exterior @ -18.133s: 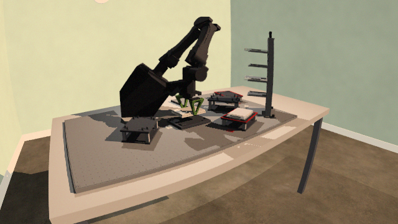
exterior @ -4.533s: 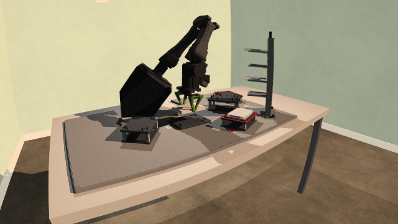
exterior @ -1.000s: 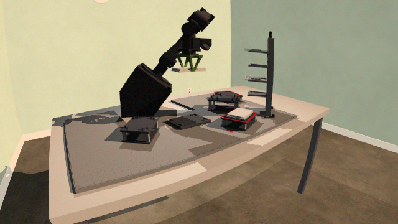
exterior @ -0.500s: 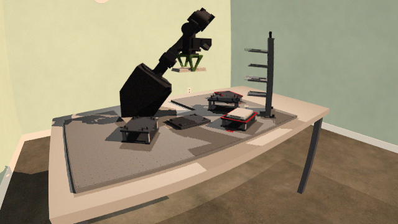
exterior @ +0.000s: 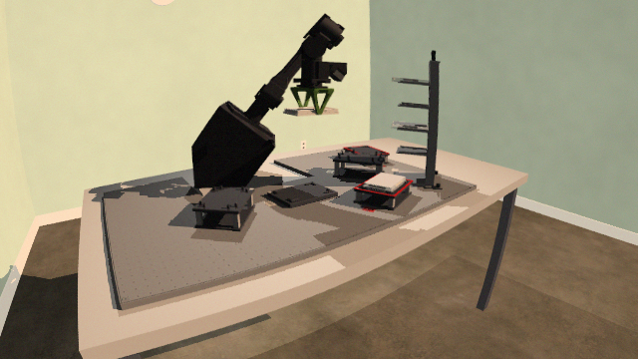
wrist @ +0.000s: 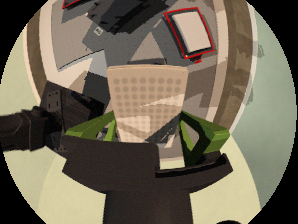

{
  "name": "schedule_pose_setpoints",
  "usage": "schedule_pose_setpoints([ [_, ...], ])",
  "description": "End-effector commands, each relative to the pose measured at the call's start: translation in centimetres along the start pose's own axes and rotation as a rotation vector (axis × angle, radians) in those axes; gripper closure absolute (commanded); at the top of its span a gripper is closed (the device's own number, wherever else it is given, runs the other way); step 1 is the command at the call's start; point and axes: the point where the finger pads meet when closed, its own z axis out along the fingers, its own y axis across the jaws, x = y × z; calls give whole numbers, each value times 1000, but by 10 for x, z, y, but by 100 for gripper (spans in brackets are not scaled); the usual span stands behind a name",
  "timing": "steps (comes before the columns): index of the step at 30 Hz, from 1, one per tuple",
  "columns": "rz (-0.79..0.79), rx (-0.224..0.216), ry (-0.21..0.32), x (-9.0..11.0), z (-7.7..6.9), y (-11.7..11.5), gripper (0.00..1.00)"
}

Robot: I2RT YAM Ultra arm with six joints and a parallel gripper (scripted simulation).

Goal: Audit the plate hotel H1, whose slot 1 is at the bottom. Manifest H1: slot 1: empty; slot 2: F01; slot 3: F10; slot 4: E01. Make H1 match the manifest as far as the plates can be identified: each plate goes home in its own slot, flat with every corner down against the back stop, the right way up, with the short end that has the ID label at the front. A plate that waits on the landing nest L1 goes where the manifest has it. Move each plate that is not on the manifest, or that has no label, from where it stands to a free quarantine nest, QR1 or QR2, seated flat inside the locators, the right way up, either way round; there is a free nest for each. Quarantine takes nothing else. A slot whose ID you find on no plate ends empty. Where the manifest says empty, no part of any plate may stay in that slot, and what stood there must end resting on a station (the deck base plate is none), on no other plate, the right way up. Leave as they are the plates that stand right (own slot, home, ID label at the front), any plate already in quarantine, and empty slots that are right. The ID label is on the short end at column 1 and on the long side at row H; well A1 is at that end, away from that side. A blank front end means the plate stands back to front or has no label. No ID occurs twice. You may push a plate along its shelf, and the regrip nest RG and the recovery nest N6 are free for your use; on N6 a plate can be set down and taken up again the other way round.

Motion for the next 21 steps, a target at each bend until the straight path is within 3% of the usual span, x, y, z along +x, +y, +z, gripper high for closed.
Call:
schedule_pose_setpoints([
  [1,77,32,-5,-20,-12,-6,14],
  [8,113,32,-8,-37,-12,-6,14],
  [21,326,36,-6,-79,-12,1,14],
])
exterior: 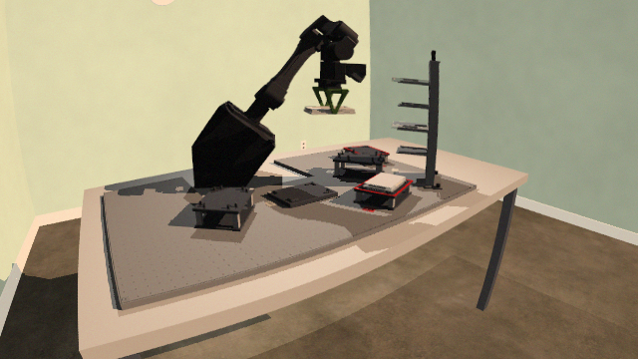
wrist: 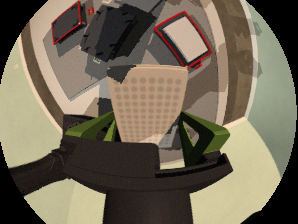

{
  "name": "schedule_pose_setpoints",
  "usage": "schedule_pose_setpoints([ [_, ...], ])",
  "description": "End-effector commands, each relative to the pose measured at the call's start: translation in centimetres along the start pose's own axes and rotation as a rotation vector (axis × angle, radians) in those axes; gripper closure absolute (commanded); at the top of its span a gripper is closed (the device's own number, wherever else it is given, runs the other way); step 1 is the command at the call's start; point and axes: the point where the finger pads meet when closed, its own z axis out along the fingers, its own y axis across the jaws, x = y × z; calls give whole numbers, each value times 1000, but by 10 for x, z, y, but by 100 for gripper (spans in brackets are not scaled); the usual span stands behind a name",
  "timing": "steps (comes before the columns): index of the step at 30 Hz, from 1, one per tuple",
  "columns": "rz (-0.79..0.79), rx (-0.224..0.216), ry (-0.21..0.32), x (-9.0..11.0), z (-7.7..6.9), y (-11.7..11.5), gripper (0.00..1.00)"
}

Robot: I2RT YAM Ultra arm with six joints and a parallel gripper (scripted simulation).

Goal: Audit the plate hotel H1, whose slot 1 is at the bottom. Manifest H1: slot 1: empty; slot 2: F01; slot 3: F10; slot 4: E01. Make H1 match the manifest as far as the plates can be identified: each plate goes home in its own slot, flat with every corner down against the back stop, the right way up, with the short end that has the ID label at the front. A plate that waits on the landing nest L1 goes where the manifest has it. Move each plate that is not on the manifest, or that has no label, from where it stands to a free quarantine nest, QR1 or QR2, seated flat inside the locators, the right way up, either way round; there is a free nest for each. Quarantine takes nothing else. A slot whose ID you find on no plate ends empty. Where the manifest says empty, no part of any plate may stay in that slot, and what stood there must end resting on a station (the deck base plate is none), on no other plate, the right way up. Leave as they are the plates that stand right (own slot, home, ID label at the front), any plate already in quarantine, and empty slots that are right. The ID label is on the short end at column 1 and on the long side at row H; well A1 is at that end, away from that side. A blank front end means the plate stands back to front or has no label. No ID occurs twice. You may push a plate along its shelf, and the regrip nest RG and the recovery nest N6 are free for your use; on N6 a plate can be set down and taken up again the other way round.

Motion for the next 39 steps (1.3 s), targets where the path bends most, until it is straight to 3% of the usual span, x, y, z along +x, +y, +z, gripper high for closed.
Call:
schedule_pose_setpoints([
  [1,75,48,-7,-15,-14,-2,14],
  [11,84,64,-14,-44,-14,6,14],
  [27,319,60,-34,-82,-14,35,14],
  [36,325,58,-40,-101,-15,50,14],
  [39,395,55,-45,-108,-15,58,14],
])
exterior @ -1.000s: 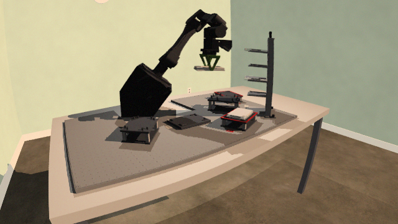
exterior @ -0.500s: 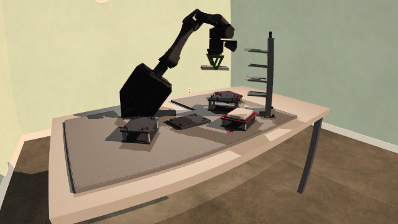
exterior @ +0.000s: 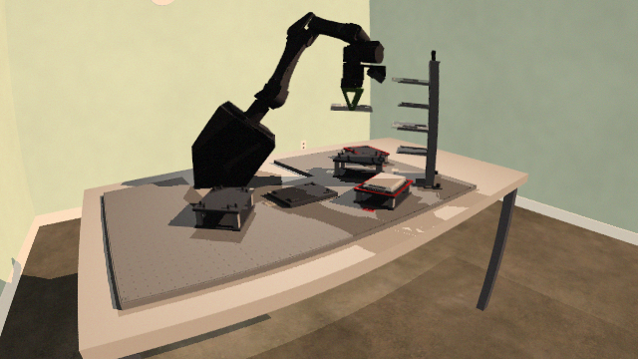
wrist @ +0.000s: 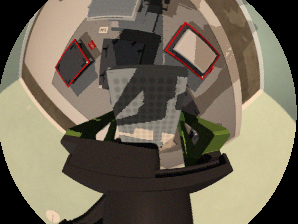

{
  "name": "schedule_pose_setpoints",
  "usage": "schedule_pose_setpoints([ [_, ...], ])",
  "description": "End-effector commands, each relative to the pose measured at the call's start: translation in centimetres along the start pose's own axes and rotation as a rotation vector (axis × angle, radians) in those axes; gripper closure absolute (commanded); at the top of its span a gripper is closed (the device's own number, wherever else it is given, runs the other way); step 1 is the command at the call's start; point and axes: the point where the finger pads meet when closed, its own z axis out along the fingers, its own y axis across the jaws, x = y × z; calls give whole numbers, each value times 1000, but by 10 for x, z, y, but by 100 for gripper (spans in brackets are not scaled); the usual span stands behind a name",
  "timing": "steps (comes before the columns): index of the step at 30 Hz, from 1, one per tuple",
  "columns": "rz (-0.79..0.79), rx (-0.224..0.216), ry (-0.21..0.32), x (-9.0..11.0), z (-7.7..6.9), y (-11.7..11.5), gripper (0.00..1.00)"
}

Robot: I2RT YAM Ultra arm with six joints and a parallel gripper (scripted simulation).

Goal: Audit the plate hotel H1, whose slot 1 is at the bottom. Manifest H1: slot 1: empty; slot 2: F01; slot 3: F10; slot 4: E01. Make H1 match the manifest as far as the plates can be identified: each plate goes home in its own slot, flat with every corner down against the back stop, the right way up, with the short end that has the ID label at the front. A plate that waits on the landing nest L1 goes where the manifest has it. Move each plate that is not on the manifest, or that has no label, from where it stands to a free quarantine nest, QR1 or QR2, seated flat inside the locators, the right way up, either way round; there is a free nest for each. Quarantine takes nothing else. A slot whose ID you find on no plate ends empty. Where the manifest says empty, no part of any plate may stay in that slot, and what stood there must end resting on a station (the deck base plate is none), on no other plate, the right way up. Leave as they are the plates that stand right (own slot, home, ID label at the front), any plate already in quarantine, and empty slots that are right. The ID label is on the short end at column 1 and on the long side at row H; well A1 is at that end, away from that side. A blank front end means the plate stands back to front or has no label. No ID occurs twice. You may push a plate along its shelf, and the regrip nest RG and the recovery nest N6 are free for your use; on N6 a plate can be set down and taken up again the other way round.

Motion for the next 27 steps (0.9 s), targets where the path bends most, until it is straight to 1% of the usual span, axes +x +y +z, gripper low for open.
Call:
schedule_pose_setpoints([
  [1,73,46,-57,-16,-15,7,14],
  [7,215,38,-65,-24,-15,26,14],
  [12,221,33,-68,-30,-15,42,14],
  [14,221,33,-68,-30,-15,42,14],
  [27,229,20,-75,-46,-16,83,14],
])
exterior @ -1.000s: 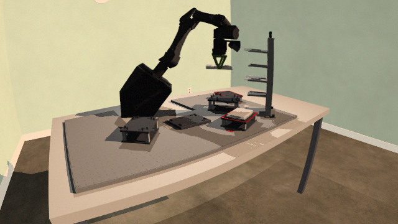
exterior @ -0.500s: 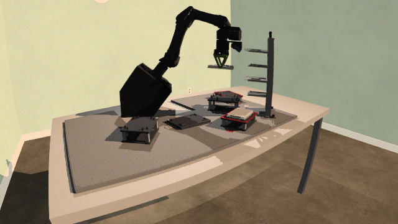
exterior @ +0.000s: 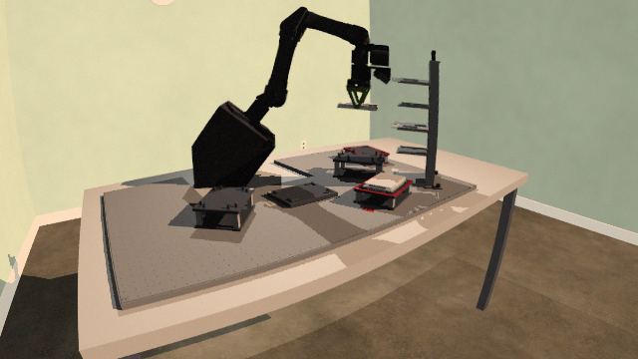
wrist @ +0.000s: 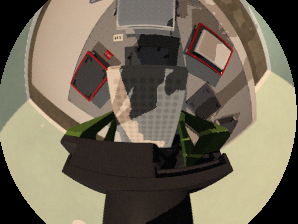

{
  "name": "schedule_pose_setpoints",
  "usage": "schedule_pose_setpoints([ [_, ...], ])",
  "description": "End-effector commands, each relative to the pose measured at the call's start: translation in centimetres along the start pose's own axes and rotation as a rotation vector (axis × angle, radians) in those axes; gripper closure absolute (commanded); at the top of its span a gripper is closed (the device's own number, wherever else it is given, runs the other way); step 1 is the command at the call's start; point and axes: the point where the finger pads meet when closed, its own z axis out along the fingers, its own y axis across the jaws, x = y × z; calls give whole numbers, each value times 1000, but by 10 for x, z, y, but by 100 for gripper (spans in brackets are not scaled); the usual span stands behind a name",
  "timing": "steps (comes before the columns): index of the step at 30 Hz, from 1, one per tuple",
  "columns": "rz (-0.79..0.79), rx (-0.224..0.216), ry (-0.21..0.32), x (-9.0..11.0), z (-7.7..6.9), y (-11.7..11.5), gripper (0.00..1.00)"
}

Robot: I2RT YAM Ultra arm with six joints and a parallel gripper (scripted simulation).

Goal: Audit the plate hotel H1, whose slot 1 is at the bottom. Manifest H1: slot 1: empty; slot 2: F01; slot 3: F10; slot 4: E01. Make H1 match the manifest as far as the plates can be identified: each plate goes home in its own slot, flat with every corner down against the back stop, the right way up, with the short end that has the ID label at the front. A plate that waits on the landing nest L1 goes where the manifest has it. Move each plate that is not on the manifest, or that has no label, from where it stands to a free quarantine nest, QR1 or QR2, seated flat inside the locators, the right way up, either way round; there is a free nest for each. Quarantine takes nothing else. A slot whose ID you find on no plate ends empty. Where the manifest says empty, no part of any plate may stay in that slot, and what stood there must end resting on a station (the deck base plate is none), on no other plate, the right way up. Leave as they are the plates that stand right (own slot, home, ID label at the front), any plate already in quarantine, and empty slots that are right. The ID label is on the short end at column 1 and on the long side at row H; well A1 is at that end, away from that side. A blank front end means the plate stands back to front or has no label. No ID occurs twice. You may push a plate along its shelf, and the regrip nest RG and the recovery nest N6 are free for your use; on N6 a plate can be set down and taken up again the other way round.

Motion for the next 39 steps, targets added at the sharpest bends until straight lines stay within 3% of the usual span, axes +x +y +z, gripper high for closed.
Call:
schedule_pose_setpoints([
  [1,24,25,-91,-17,-19,10,14],
  [9,37,33,-96,-18,-19,10,14],
  [10,34,29,-78,-17,-12,11,14],
  [11,40,31,-29,-7,4,9,14],
  [16,42,33,-15,-8,21,7,14],
  [21,40,31,-26,-9,26,8,14],
  [22,35,29,-92,-23,11,10,14],
  [23,41,32,-34,-12,29,7,14],
  [24,42,33,-16,-10,37,7,14],
  [36,44,34,-16,-13,69,5,14],
  [38,44,34,-16,-13,69,5,14],
  [39,39,29,-75,-24,55,8,14],
])
